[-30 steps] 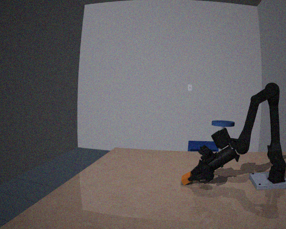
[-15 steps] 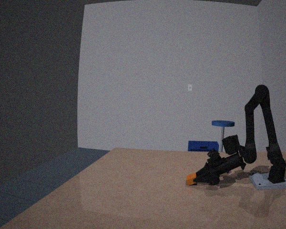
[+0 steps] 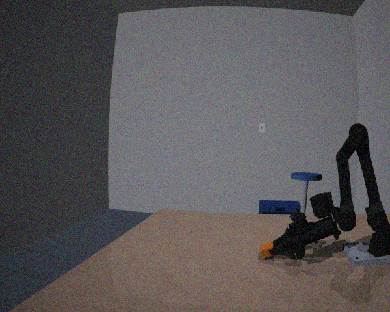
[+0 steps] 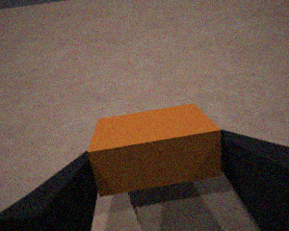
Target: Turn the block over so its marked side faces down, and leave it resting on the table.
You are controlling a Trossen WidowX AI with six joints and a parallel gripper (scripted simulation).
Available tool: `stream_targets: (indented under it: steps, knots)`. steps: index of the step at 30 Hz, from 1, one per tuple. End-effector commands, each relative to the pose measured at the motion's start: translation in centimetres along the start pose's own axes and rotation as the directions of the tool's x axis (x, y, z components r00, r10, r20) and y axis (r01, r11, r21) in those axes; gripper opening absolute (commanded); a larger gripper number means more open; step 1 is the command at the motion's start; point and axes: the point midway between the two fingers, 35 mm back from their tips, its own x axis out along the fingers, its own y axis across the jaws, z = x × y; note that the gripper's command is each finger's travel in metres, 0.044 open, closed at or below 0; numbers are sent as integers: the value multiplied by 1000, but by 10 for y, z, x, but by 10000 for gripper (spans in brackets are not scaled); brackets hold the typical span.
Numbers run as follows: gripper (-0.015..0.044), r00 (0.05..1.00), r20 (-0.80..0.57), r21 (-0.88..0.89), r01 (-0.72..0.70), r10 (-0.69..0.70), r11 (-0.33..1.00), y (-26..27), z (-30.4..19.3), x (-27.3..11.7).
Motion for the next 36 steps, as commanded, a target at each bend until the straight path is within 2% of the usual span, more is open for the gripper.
stream_targets:
  steps: [1,3,20,36]
  knots:
    - [0,1000,1,4,-3,3,1000,1,0,-1]
    - [0,1000,1,4,-3,3,1000,1,0,-1]
    - [440,1000,1,4,-3,3,1000,1,0,-1]
    - [440,1000,1,4,-3,3,1000,1,0,-1]
